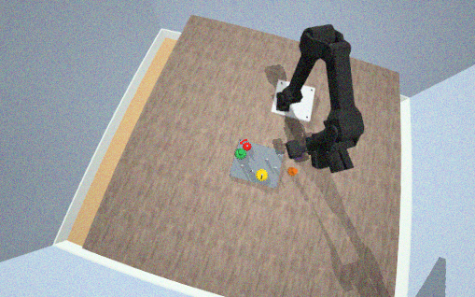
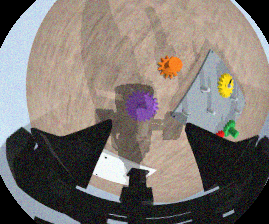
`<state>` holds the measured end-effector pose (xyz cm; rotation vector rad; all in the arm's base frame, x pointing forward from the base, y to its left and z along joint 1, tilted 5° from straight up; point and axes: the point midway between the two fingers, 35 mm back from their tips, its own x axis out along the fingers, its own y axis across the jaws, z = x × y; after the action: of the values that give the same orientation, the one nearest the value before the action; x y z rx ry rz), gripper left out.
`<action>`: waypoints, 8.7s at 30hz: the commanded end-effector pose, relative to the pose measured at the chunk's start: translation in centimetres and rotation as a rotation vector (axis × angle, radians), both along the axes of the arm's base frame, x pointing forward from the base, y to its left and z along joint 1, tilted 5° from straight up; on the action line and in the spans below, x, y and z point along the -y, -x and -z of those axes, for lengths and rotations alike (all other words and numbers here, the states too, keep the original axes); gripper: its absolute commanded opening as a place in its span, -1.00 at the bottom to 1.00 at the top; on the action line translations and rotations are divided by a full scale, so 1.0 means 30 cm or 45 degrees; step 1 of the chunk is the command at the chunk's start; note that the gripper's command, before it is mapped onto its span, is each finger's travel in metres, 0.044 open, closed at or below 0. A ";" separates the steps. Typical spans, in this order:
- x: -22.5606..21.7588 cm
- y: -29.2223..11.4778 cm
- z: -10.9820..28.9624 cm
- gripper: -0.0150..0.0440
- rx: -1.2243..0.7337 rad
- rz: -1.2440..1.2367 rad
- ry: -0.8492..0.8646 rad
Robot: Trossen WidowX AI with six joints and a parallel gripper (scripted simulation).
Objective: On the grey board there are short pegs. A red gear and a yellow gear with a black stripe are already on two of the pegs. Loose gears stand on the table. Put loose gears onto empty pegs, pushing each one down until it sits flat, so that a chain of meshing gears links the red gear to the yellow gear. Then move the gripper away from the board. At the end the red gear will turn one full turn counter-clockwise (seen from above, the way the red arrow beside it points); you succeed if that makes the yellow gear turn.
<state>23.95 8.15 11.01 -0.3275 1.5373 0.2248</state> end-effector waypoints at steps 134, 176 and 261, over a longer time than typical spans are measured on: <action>-0.043 0.043 -0.301 -0.49 0.004 -0.041 0.009; 0.186 -0.165 -0.240 -0.49 0.008 -0.042 0.011; 0.777 -0.300 -0.096 -0.49 0.016 -0.040 0.040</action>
<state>32.79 -15.11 13.76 -0.3715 1.5333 0.2205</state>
